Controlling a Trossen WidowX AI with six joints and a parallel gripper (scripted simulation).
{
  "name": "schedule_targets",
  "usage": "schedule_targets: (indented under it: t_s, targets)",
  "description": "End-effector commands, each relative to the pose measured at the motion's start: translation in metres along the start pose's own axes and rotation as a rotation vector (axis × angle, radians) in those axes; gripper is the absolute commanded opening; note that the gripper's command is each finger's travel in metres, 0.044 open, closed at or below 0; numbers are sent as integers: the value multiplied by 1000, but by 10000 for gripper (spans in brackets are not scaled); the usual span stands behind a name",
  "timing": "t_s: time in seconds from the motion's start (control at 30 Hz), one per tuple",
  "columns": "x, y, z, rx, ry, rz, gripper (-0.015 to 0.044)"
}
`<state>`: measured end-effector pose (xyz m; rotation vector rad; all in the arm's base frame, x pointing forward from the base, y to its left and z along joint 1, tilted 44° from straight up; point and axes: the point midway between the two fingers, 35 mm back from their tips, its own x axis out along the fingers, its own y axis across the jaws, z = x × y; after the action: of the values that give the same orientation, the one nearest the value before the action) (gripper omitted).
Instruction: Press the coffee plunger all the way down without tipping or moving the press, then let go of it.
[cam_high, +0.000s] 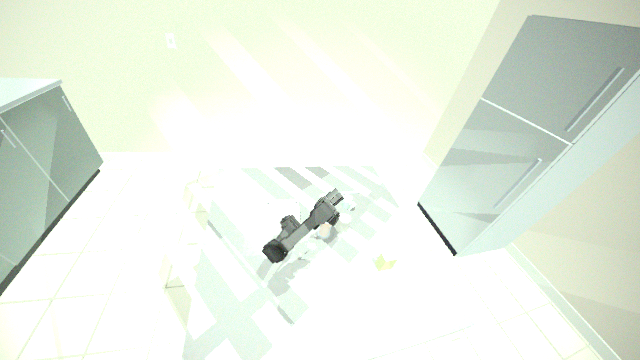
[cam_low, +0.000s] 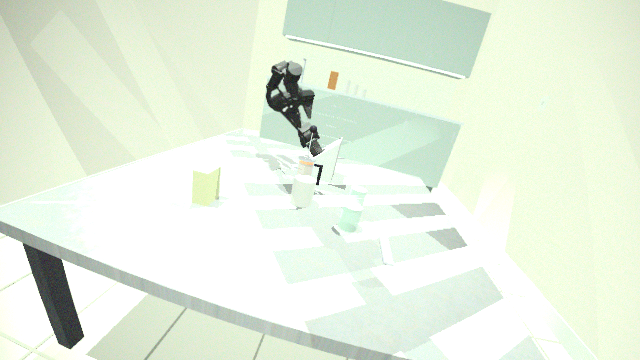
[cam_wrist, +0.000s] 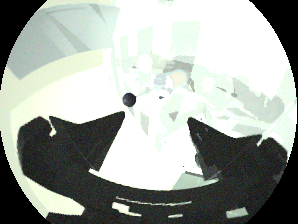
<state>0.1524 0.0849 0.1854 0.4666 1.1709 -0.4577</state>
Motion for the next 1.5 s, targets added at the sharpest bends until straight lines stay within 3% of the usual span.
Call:
schedule_targets:
  t_s: [0.0,0.23,0.43,0.77,1.47]
  targets:
    - [11,13,-8,-262,-174,-104,440]
    - [9,39,-23,-672,-564,-210,440]
    - [-9,73,-58,-1027,-950,-157,440]
    - [35,42,-47,-1058,-908,-229,440]
    - [53,47,-30,-1060,-897,-226,440]
